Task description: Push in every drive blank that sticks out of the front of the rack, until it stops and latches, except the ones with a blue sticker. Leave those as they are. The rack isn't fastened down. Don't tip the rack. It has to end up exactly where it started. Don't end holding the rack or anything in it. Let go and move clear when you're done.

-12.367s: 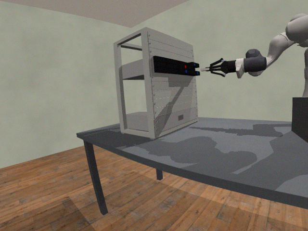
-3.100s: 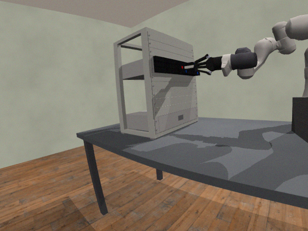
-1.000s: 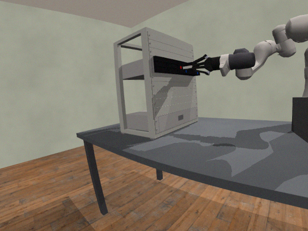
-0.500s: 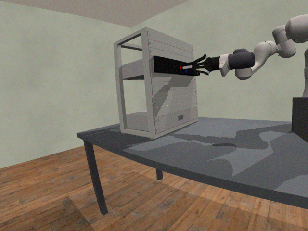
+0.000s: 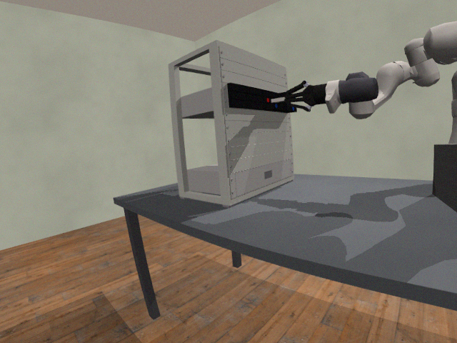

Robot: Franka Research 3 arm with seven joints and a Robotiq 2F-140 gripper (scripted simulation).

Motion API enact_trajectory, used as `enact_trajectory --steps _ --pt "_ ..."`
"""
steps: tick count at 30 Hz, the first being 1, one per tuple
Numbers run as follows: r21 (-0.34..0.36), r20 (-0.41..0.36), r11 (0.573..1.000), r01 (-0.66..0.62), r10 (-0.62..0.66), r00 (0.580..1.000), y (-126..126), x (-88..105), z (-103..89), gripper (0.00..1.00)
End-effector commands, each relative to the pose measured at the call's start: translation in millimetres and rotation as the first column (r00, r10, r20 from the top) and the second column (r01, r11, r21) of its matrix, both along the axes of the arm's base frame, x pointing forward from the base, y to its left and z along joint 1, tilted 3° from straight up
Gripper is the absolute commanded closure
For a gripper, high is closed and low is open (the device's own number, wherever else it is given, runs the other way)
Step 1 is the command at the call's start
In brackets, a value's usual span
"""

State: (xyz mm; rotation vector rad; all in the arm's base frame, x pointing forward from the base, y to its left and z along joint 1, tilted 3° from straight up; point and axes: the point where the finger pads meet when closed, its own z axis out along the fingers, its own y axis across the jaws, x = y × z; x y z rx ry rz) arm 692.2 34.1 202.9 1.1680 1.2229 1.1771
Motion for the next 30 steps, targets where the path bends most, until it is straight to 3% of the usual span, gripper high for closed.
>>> enact_trajectory --steps 1,23,30 --pt "-0.007 0.003 1.0 -0.001 0.001 1.0 0 2.0 3.2 1.0" --pt "-0.007 0.003 1.0 -0.001 0.001 1.0 0 1.6 3.2 1.0" --pt "-0.007 0.003 1.0 -0.001 0.001 1.0 0 -18.0 3.2 1.0"
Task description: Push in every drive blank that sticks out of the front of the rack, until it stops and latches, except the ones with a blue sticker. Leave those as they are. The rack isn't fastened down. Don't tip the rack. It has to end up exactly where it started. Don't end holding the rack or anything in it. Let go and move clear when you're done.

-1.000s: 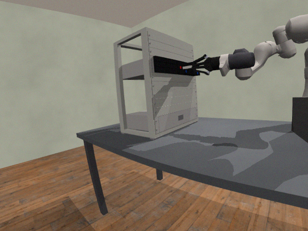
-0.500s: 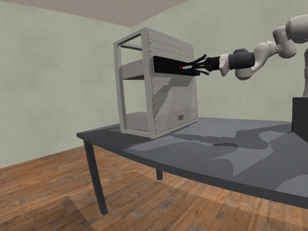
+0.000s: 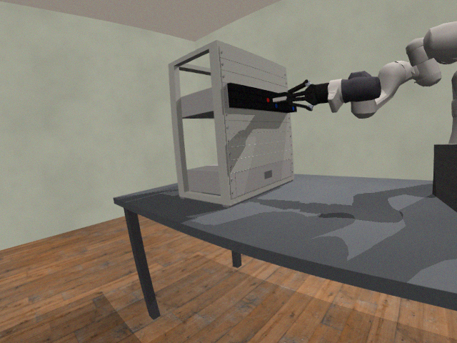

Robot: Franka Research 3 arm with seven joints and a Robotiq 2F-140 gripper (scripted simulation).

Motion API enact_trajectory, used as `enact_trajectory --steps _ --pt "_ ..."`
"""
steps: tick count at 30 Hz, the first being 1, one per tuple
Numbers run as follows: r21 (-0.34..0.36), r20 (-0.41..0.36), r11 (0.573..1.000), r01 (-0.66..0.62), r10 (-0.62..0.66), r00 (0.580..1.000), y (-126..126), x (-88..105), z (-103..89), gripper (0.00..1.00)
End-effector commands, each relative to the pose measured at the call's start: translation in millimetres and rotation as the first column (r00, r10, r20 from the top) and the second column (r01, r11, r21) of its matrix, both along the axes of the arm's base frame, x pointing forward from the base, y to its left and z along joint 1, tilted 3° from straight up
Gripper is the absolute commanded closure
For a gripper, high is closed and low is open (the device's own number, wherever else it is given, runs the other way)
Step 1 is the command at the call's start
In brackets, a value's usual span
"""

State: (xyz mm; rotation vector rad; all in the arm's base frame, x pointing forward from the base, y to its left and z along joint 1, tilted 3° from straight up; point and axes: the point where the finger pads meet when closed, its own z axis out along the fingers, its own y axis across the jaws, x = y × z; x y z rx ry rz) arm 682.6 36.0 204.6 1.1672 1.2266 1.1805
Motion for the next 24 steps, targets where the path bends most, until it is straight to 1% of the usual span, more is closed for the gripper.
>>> enact_trajectory --steps 1,3,5,10,13,16,24 --pt "-0.008 0.004 1.0 0.004 -0.004 1.0 -2 -13.9 1.5 1.0" --pt "-0.008 0.004 1.0 0.004 -0.004 1.0 -2 -25.7 1.5 1.0" --pt "-0.008 0.004 1.0 0.004 -0.004 1.0 -2 -25.7 1.5 1.0" --pt "-0.008 0.004 1.0 0.004 -0.004 1.0 -2 -54.6 1.5 1.0" --pt "-0.008 0.004 1.0 0.004 -0.004 1.0 -2 -65.8 1.6 1.0" --pt "-0.008 0.004 1.0 0.004 -0.004 1.0 -3 -70.4 1.6 1.0" --pt "-0.008 0.004 1.0 0.004 -0.004 1.0 -3 -70.8 1.6 1.0"
